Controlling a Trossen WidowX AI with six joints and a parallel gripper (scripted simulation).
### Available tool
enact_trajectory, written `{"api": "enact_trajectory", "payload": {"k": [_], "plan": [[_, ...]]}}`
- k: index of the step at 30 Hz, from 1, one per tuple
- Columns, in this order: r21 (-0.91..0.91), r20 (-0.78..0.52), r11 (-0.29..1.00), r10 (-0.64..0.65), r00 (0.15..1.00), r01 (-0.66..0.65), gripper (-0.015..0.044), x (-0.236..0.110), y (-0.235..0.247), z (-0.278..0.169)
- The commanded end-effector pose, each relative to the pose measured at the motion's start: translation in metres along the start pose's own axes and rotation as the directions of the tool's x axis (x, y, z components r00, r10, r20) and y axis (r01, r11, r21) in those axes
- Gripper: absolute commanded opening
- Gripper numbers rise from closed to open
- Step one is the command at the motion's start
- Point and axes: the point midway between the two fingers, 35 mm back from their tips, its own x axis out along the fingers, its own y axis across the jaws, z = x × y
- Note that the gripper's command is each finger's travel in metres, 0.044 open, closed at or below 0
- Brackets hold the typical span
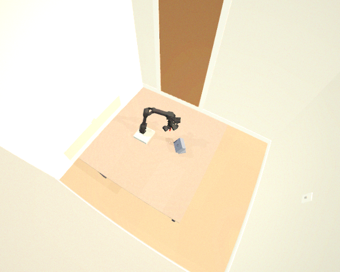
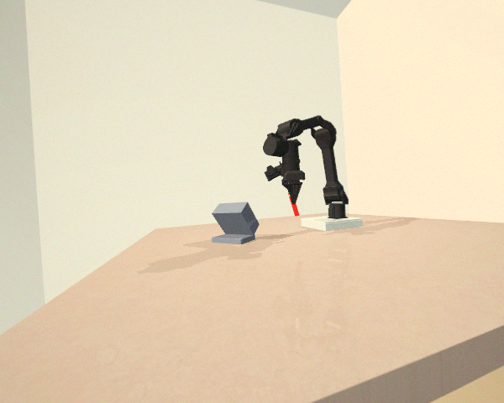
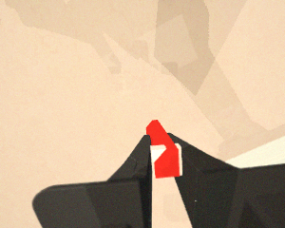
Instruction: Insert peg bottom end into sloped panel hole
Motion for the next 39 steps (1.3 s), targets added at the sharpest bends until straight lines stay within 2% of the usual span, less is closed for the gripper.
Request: {"api": "enact_trajectory", "payload": {"k": [1,20,39], "plan": [[0.052,-0.007,0.999,0.016,1.000,-0.015,0.0000,-0.002,-0.002,0.003],[0.304,-0.028,0.950,0.084,0.996,-0.072,0.0000,-0.003,-0.014,0.021],[0.534,-0.035,0.838,0.156,0.987,-0.113,0.0000,-0.005,-0.027,0.039]]}}
